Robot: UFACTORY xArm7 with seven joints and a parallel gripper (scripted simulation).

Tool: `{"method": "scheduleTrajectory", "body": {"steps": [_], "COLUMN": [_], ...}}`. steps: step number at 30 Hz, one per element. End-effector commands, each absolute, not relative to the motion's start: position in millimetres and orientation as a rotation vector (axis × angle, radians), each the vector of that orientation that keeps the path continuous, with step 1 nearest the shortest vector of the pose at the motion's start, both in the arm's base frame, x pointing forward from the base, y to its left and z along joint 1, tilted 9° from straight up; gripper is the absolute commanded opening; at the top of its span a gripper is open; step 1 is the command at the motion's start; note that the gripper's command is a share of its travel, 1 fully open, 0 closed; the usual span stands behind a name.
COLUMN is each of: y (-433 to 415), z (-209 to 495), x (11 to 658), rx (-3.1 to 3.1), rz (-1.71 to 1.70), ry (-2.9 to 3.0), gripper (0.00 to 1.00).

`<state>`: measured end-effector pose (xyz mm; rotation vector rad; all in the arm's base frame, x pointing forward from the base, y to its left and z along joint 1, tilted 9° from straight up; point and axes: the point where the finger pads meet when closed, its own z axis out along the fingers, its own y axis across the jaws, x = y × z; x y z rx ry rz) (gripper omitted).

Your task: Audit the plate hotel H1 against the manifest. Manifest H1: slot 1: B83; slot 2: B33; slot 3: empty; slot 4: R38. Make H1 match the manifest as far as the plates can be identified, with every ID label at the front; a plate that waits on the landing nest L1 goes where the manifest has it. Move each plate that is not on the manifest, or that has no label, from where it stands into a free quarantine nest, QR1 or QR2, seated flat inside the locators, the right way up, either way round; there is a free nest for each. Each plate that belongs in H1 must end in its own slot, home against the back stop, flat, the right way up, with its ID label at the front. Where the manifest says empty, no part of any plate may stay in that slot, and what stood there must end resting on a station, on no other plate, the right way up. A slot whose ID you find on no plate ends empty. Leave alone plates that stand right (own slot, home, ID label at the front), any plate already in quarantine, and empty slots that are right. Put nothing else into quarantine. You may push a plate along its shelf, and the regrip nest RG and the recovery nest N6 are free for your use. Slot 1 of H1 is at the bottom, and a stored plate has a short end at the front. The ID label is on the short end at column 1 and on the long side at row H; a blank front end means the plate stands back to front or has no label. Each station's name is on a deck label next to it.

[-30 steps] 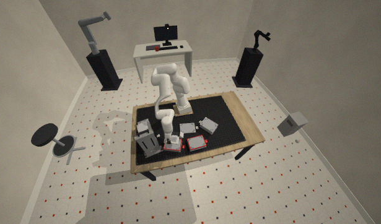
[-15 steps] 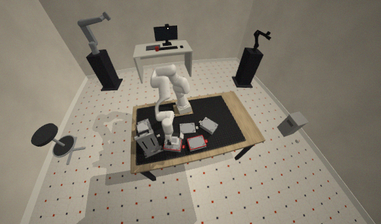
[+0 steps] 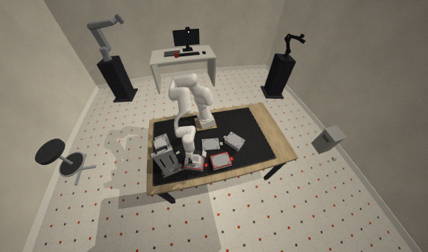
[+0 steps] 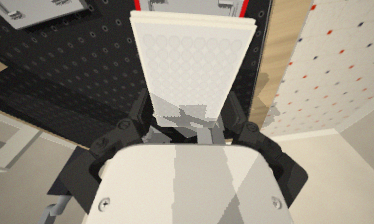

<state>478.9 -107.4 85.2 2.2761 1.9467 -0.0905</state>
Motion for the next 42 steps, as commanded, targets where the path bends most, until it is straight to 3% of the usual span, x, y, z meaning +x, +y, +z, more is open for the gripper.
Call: {"method": "scheduleTrajectory", "body": {"steps": [1,42], "y": [-107,-114], "z": [87,41], "x": [480,483], "rx": [2.273,2.273], "rz": [-0.087,-0.087], "ry": [1.945,1.945], "gripper": [0.00,0.00]}}
